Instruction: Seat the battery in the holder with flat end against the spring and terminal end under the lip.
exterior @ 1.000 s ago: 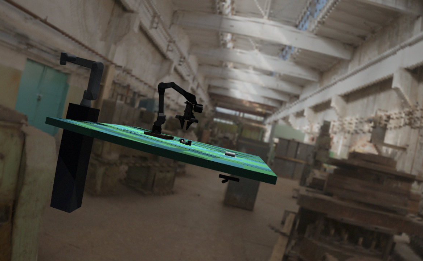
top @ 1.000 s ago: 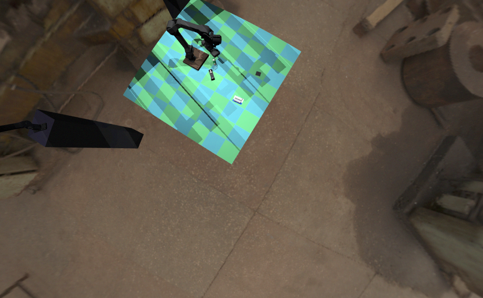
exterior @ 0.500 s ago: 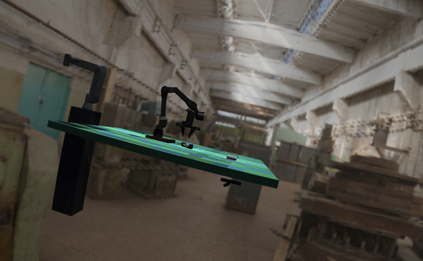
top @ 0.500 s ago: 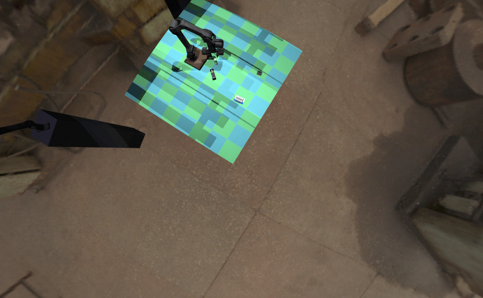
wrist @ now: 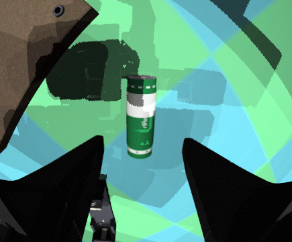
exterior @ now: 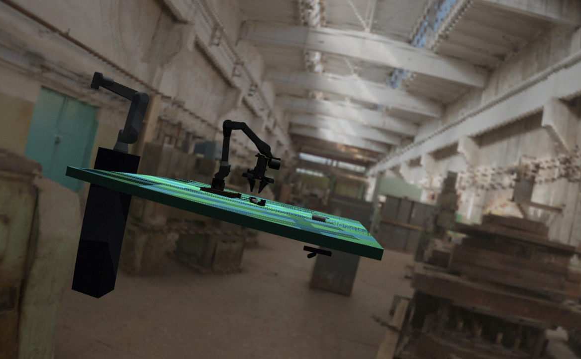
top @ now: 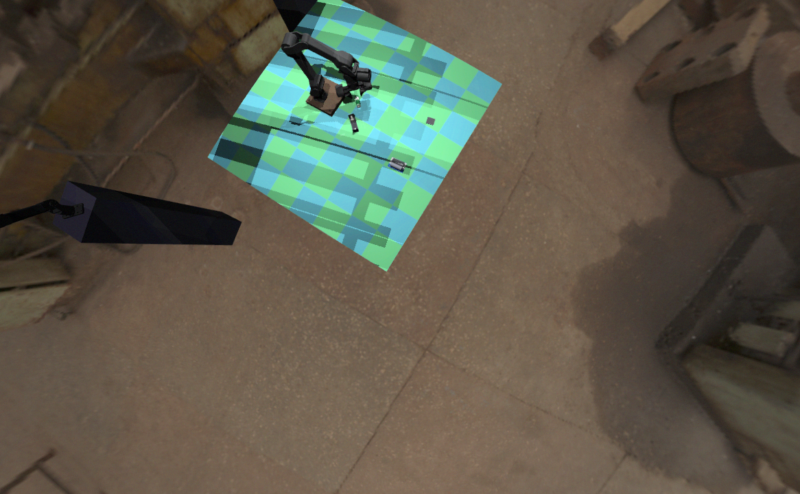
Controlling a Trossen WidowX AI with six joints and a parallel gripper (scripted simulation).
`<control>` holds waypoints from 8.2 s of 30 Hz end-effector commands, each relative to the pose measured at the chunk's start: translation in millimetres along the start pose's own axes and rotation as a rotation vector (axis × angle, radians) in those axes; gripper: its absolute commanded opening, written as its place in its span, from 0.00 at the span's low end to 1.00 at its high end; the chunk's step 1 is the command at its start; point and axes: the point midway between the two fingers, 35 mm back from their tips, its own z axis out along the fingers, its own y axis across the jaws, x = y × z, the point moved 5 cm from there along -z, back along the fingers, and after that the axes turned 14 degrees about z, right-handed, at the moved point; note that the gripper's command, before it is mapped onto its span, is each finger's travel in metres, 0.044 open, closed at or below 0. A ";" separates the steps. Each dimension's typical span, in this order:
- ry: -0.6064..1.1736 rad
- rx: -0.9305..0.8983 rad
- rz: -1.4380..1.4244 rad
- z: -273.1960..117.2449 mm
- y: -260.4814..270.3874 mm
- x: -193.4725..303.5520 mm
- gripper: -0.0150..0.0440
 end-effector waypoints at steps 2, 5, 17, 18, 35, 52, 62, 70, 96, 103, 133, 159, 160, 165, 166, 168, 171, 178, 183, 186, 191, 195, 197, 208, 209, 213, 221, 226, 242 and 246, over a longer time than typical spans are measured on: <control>0.004 -0.003 -0.011 7.4 0.0 0.7 0.65; 0.004 -0.003 -0.011 12.3 -0.3 0.7 0.65; 0.004 -0.003 -0.011 32.1 -0.4 0.8 0.65; 0.004 -0.003 -0.011 33.7 -0.3 0.8 0.65; 0.004 -0.003 -0.011 49.0 1.1 0.7 0.42; 0.004 -0.003 -0.011 -1.4 0.7 0.5 0.38; 0.013 0.002 -0.018 -10.8 -3.4 38.3 0.38; 0.015 0.000 -0.042 -20.5 0.2 87.7 0.38; 0.171 0.043 -0.077 -2.1 17.5 138.4 0.38; 0.256 0.066 -0.073 11.5 18.6 135.2 0.38; 0.441 0.109 -0.076 29.6 22.2 120.3 0.38; 0.516 0.123 -0.067 38.5 27.8 102.2 0.38; 0.517 0.123 -0.067 38.7 28.1 101.3 0.38; 0.516 0.123 -0.067 39.1 29.7 96.6 0.38; 0.516 0.123 -0.067 39.1 30.0 95.8 0.38; 0.516 0.123 -0.068 39.2 30.6 94.3 0.38; 0.514 0.123 -0.068 39.2 30.8 93.7 0.38; 0.472 0.098 -0.072 39.3 29.1 97.9 0.38; 0.435 0.080 -0.076 39.6 27.6 100.9 0.38; 0.413 0.070 -0.078 39.7 26.8 102.7 0.38; 0.377 0.053 -0.081 39.9 25.5 105.7 0.38; 0.348 0.041 -0.083 40.1 24.5 108.0 0.38; 0.333 0.035 -0.084 40.2 24.0 109.2 0.38; 0.254 0.004 -0.085 40.6 21.4 115.5 0.38; 0.246 0.002 -0.085 40.7 21.2 116.1 0.38; 0.217 -0.008 -0.085 40.8 20.4 118.3 0.38; 0.158 -0.028 -0.083 41.0 18.8 122.5 0.38; 0.122 -0.039 -0.081 41.1 18.0 125.0 0.38; 0.022 -0.070 -0.071 41.9 14.7 133.7 0.38; 0.022 -0.070 -0.071 41.9 14.4 134.3 0.38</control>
